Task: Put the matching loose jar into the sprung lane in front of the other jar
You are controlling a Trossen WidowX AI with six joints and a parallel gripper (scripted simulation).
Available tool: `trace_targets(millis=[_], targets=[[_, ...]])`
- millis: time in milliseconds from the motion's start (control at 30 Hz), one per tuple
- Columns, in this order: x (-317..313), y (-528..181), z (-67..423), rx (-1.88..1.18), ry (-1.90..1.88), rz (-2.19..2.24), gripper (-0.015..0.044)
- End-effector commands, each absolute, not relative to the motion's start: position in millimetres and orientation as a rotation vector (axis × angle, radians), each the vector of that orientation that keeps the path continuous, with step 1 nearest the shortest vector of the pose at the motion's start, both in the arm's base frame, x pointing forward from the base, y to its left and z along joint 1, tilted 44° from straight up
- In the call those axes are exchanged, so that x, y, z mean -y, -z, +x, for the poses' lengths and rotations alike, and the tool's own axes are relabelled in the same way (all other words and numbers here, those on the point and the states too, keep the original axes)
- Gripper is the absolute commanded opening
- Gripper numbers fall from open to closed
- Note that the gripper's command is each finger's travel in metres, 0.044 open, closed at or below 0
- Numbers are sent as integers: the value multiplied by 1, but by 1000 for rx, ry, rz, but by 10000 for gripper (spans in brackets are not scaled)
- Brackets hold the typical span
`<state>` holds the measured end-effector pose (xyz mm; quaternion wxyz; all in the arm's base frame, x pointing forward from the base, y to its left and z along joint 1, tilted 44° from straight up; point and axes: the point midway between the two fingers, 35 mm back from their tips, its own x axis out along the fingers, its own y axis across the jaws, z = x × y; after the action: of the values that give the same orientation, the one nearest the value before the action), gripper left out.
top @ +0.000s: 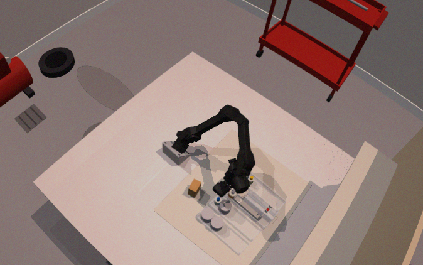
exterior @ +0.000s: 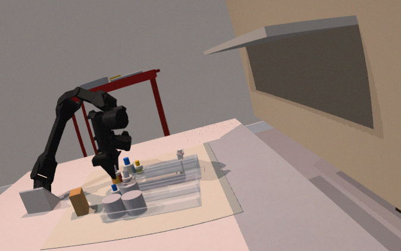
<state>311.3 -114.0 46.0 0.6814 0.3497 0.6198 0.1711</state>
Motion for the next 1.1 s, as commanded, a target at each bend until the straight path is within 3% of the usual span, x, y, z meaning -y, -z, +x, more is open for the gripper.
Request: trace_targets(millis=[0,1067], targets=[[118,-50,319,-1363,-383,777,0],[120,-52,326,-1363,-383,777,0]])
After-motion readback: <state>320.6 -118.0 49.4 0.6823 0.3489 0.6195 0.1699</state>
